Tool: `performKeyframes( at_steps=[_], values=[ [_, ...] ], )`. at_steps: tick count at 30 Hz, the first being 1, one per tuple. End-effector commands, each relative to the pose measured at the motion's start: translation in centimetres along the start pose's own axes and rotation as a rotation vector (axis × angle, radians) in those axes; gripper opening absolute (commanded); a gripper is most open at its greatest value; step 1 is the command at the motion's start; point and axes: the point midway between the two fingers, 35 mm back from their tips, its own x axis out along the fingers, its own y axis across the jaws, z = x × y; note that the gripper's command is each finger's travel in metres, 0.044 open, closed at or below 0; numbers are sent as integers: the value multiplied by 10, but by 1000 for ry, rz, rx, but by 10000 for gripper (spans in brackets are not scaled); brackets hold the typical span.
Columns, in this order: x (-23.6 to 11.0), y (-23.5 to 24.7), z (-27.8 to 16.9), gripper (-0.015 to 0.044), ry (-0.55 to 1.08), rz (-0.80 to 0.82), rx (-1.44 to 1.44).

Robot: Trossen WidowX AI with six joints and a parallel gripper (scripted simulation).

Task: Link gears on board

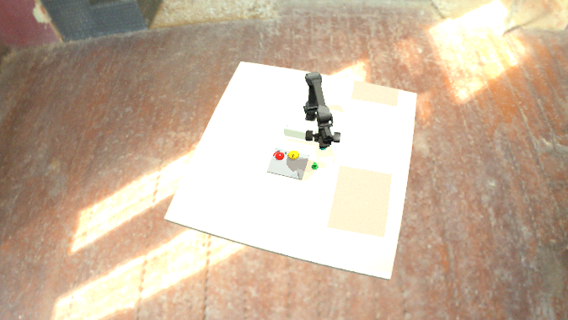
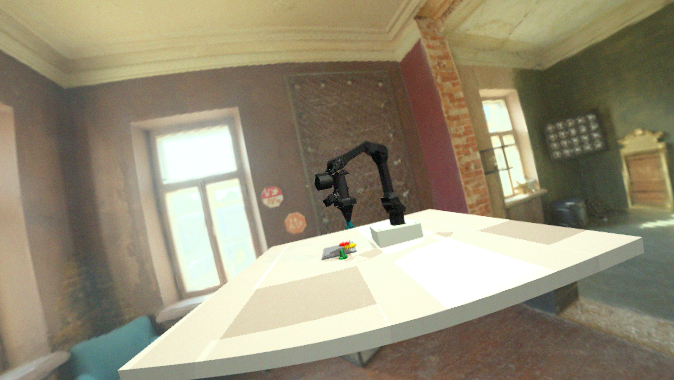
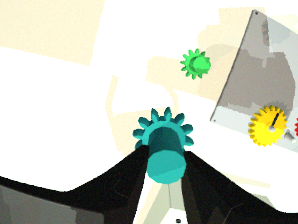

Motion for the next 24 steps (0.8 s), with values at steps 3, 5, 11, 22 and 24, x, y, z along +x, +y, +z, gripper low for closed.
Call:
performKeyframes(
  at_steps=[3,5,11,22,24],
  values=[
    [6,-15,4,0,2,-7,-2],
    [7,-20,5,0,2,-7,-2],
    [11,-32,8,0,1,-8,-2],
    [18,-55,11,0,0,-13,-9],
    [19,-59,11,0,-1,-14,-14]
  ],
)
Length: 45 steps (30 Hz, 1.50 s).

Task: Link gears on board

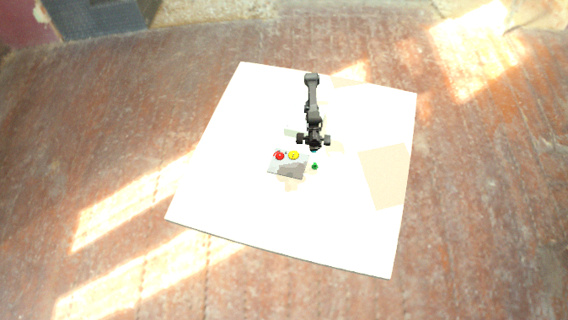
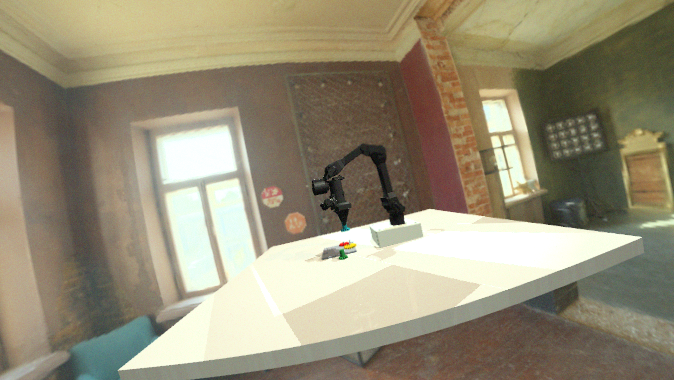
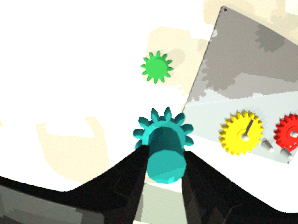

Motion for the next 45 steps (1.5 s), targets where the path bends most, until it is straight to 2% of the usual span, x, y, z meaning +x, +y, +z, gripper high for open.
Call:
performKeyframes(
  at_steps=[1,45],
  values=[
    [4,-10,0,0,4,-8,-12],
    [33,-102,-9,0,6,-14,1]
  ],
)
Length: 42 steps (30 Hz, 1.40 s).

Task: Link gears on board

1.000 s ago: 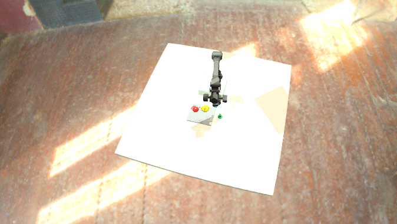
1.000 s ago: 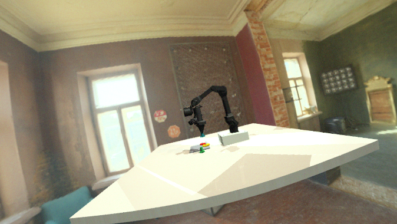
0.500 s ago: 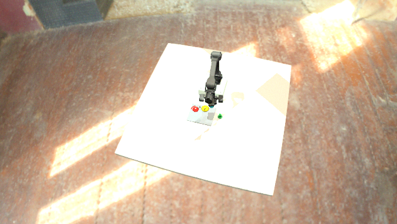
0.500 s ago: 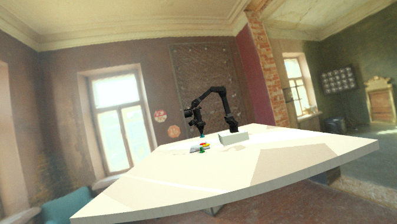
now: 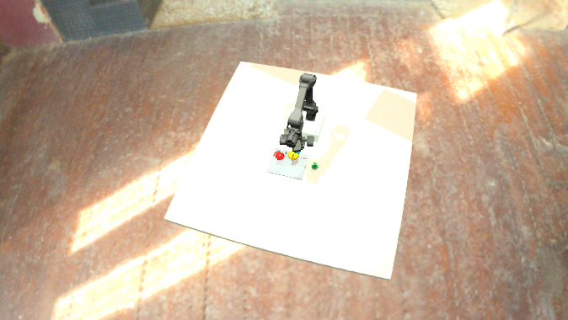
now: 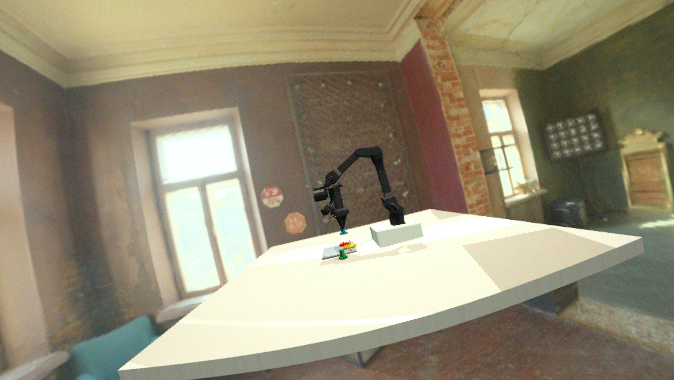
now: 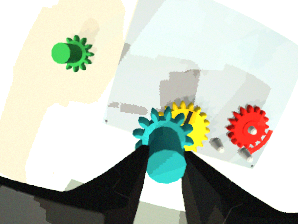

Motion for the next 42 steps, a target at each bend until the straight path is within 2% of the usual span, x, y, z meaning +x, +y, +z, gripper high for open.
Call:
performKeyframes(
  at_steps=[1,34,42],
  values=[
    [5,-11,-4,0,8,-4,-2],
    [28,-74,-33,0,16,-7,2],
    [26,-77,-35,0,16,-7,2]
  ],
)
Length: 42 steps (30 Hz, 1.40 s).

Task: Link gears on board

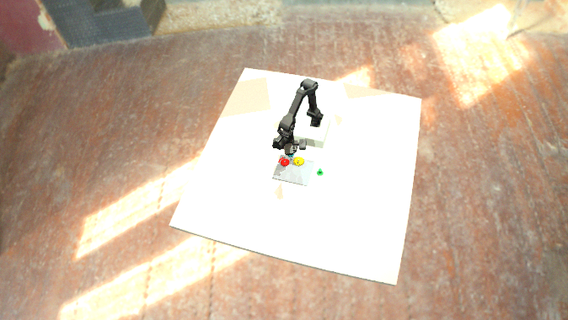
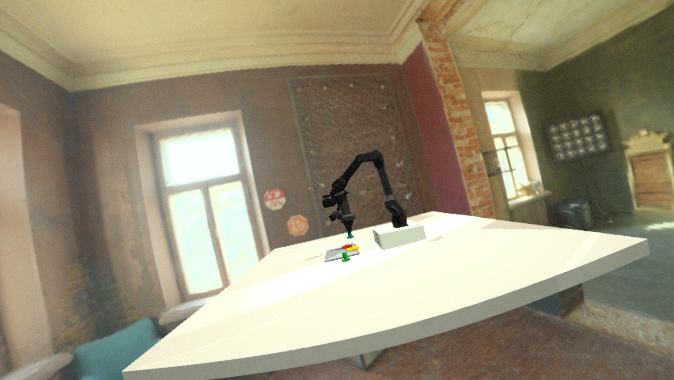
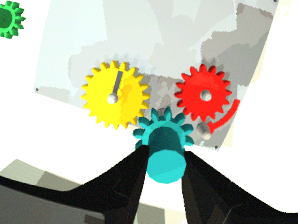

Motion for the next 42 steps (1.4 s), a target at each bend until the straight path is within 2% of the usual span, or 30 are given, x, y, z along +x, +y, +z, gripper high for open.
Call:
performKeyframes(
  at_steps=[1,18,32,42],
  values=[
    [-1,-2,-1,0,4,-2,-5],
    [-1,-2,-1,0,4,-2,-13],
    [18,-2,-2,0,4,-2,-228],
    [31,-2,-1,0,4,-2,-110]
  ],
)
